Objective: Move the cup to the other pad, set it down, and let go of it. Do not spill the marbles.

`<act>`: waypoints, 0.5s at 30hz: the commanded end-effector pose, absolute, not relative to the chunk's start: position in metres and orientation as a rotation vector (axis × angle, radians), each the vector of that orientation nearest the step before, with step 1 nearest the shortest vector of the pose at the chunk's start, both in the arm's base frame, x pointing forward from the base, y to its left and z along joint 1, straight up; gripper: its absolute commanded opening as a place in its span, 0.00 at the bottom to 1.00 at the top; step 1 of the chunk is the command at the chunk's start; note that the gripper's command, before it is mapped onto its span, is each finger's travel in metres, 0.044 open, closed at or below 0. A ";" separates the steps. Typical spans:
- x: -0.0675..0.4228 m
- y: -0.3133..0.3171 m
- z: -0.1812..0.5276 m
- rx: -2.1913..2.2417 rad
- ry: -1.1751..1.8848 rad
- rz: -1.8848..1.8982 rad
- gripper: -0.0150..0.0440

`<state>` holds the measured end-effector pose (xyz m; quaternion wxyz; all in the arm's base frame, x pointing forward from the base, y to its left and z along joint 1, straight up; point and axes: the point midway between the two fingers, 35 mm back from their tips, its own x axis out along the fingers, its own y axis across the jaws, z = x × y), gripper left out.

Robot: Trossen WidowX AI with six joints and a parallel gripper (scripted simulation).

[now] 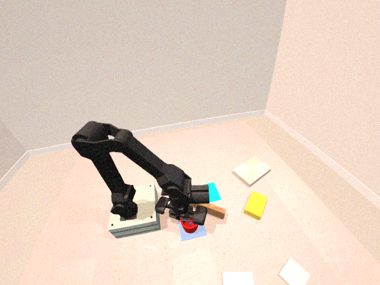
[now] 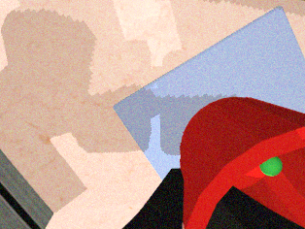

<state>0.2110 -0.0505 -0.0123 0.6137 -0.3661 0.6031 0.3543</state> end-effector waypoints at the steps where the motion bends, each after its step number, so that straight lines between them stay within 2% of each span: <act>1: 0.212 -0.051 -0.005 -0.845 1.388 0.815 0.25; 15: 0.213 -0.051 0.047 -0.845 1.388 0.820 0.25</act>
